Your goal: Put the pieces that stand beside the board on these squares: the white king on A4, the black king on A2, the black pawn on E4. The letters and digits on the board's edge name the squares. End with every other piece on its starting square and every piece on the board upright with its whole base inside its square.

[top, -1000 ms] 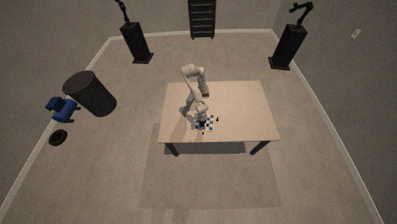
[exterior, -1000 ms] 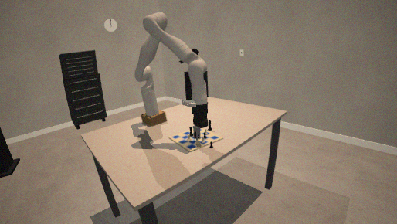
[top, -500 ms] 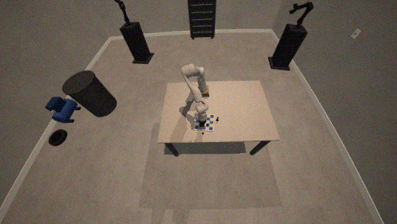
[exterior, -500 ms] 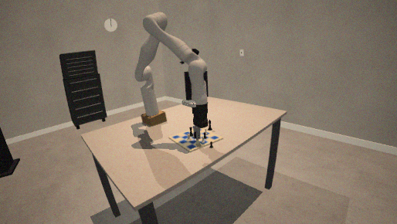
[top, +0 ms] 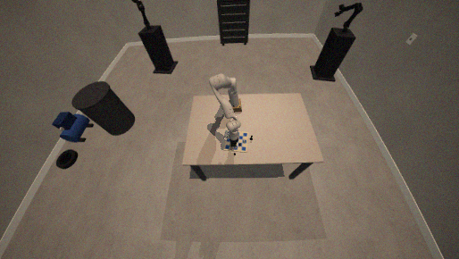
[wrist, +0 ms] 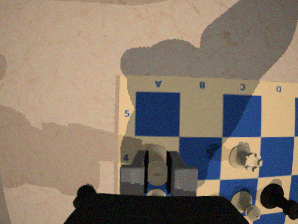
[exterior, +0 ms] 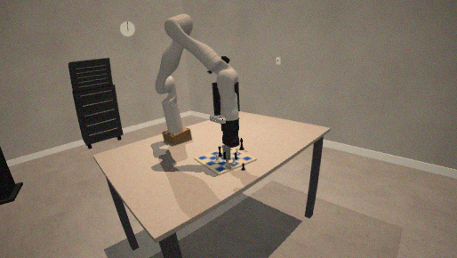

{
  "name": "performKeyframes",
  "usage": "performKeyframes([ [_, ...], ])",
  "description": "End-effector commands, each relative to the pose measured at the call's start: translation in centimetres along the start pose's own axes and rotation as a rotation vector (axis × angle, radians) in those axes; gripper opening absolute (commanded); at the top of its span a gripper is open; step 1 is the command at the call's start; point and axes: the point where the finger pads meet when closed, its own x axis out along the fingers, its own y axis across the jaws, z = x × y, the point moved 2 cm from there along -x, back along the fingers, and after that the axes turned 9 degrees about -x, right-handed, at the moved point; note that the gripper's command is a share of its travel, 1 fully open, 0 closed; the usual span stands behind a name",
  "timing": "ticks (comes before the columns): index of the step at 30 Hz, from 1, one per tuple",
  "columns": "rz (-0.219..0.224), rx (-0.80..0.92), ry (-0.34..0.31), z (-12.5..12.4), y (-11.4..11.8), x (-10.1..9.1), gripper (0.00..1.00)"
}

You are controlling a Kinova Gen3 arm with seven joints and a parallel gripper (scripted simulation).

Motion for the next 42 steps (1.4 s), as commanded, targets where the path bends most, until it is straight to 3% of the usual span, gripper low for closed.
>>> performKeyframes([
  [1, -0.005, 0.004, 0.002, -0.23, -0.21, 0.02, 0.00],
  [42, -0.004, 0.003, 0.002, -0.23, -0.13, 0.44, 0.00],
])
